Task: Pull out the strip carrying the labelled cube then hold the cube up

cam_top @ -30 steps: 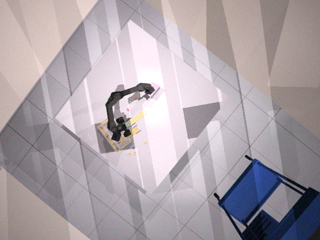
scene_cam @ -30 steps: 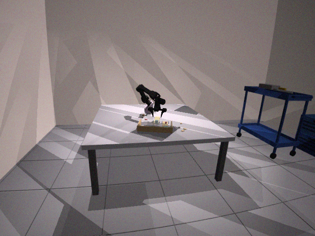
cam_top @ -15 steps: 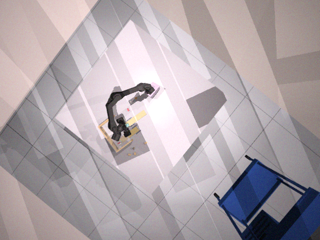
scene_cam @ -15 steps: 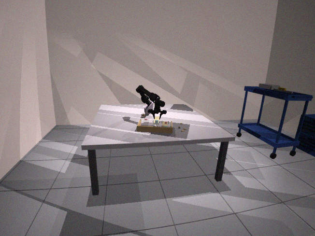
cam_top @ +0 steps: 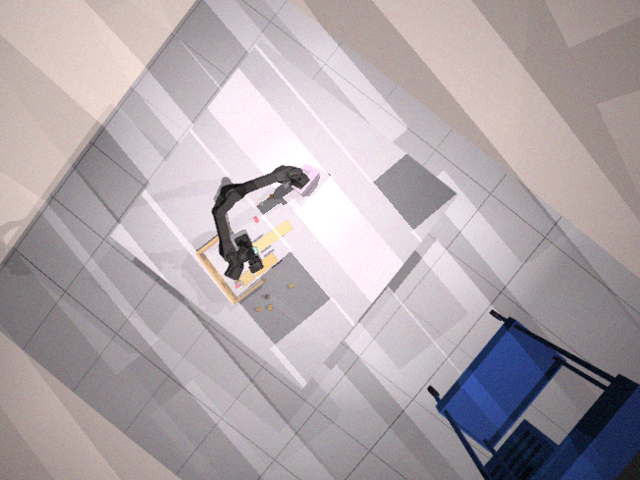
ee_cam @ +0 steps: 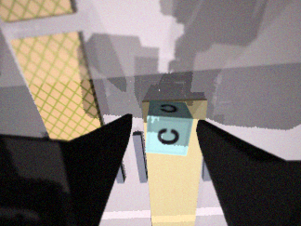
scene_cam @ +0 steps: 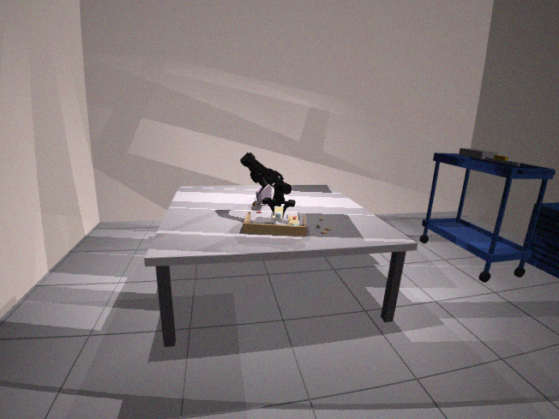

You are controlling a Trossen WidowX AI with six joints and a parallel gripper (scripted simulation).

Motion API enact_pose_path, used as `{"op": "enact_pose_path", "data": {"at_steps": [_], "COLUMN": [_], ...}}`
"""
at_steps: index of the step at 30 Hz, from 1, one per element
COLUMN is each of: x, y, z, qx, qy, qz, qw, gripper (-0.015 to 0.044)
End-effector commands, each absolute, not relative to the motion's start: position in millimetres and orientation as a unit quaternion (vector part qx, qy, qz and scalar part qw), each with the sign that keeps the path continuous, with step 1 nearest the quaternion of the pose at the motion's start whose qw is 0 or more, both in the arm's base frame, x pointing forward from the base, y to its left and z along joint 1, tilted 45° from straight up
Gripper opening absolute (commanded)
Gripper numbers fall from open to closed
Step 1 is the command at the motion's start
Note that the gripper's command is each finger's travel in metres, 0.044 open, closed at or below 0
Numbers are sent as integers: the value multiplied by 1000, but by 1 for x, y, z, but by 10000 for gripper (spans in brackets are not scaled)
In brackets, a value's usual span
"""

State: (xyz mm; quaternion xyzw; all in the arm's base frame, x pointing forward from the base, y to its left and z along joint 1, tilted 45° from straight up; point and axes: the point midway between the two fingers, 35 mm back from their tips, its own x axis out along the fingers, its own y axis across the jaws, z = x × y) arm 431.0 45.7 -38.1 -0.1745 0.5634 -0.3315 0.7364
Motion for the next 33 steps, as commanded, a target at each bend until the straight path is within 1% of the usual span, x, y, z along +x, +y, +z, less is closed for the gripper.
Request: {"op": "enact_pose_path", "data": {"at_steps": [1, 11, 15, 22, 26, 33], "x": [429, 429, 431, 431, 429, 411], "y": [38, 37, 39, 39, 40, 47], "z": [-45, -45, -44, -44, -43, -34], "qx": [-180, -180, -175, -175, -175, -176], "qy": [566, 566, 564, 564, 565, 566], "qz": [-332, -332, -333, -333, -332, -330], "qw": [733, 733, 735, 735, 735, 734], "gripper": [250, 250, 145, 98, 0, 0]}}
